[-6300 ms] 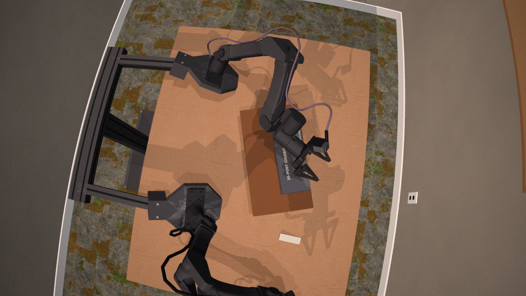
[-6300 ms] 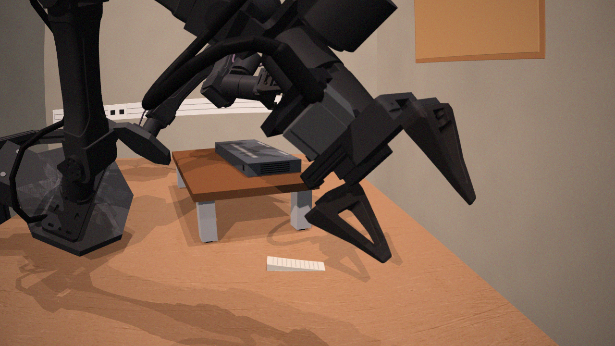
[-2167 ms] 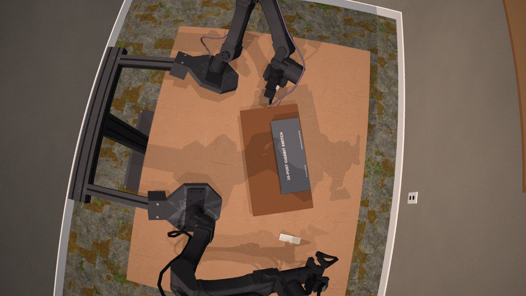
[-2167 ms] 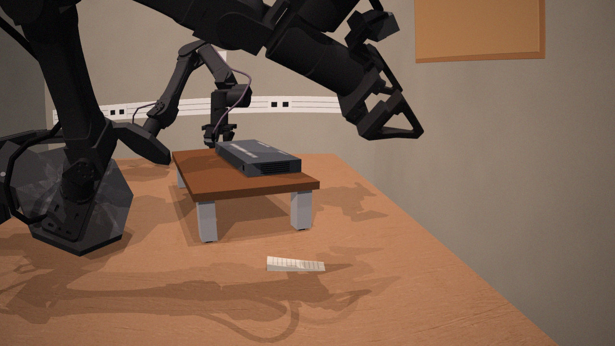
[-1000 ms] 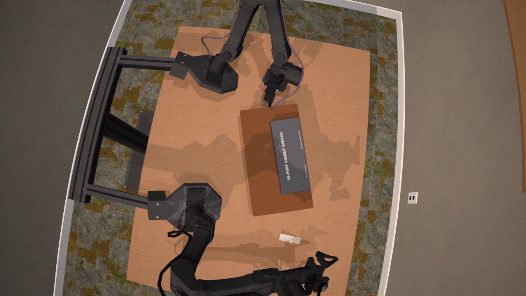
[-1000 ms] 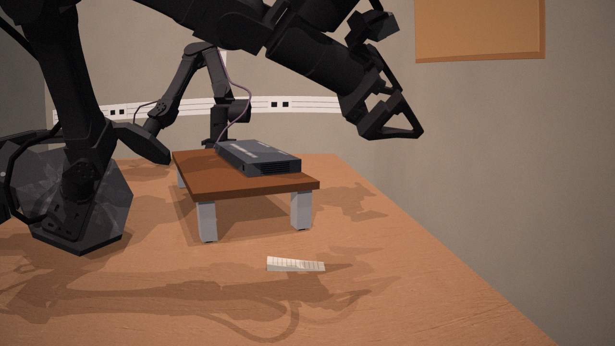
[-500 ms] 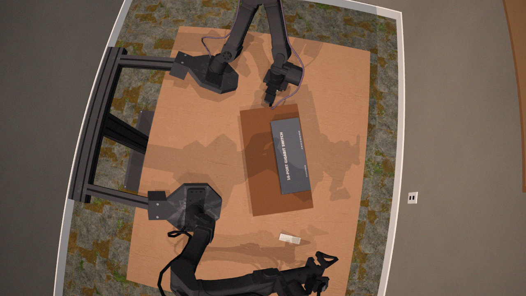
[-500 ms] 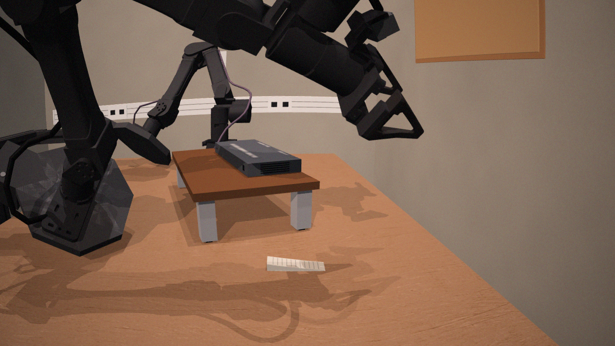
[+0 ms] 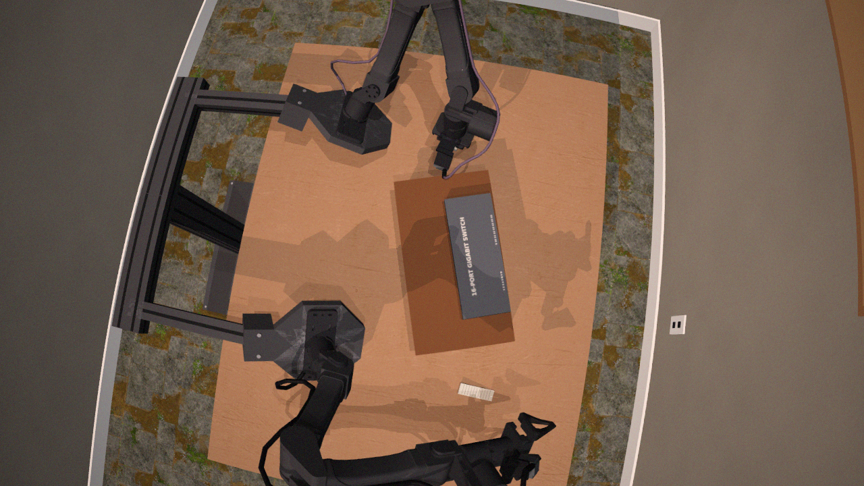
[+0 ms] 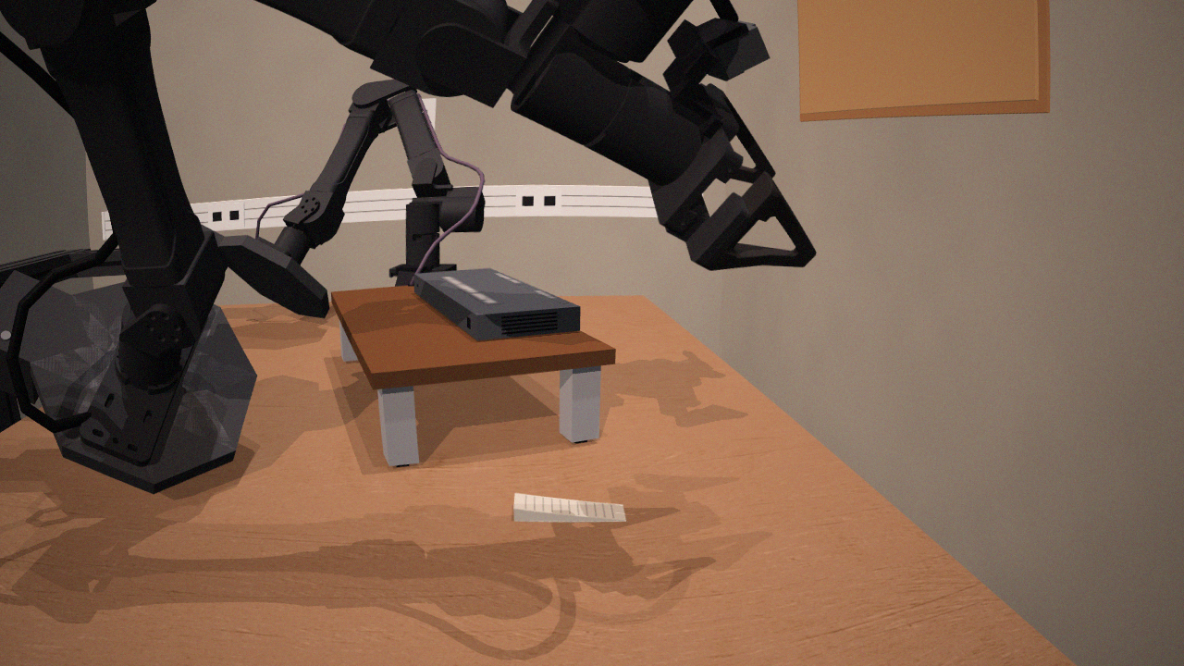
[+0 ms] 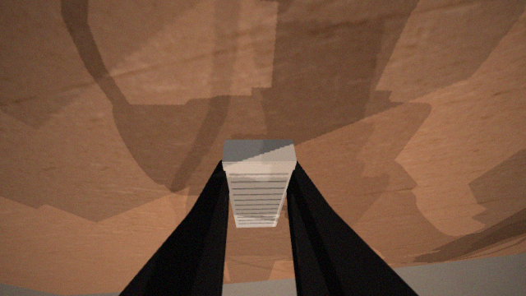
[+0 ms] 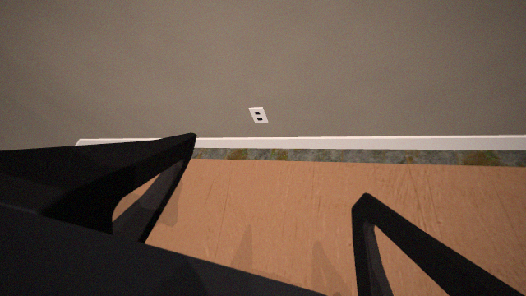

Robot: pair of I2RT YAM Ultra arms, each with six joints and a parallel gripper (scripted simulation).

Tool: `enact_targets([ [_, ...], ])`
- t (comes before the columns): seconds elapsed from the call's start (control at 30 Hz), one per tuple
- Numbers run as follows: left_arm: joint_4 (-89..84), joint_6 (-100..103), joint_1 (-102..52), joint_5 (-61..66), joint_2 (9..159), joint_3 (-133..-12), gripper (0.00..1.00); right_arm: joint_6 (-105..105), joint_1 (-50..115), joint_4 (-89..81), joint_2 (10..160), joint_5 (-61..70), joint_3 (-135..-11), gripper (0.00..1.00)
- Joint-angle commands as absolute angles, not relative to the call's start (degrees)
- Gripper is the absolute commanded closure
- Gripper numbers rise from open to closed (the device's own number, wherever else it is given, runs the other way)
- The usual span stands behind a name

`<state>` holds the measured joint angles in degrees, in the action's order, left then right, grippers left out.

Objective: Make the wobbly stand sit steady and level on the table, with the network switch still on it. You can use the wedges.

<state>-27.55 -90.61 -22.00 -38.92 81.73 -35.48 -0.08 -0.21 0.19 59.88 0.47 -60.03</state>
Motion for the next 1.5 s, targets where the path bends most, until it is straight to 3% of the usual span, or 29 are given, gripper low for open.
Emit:
enact_targets([
  [0.0, -30.8, -88.9, -24.0, -39.5, 79.8, -37.6, 1.0, 0.1, 1.0, 1.8, 57.8, 1.7, -61.6, 0.0],
  [1.47, -48.9, -77.9, -33.0, -40.8, 76.3, -44.6, 1.0, 0.1, 1.0, 1.8, 57.8, 1.7, -61.6, 0.0],
])
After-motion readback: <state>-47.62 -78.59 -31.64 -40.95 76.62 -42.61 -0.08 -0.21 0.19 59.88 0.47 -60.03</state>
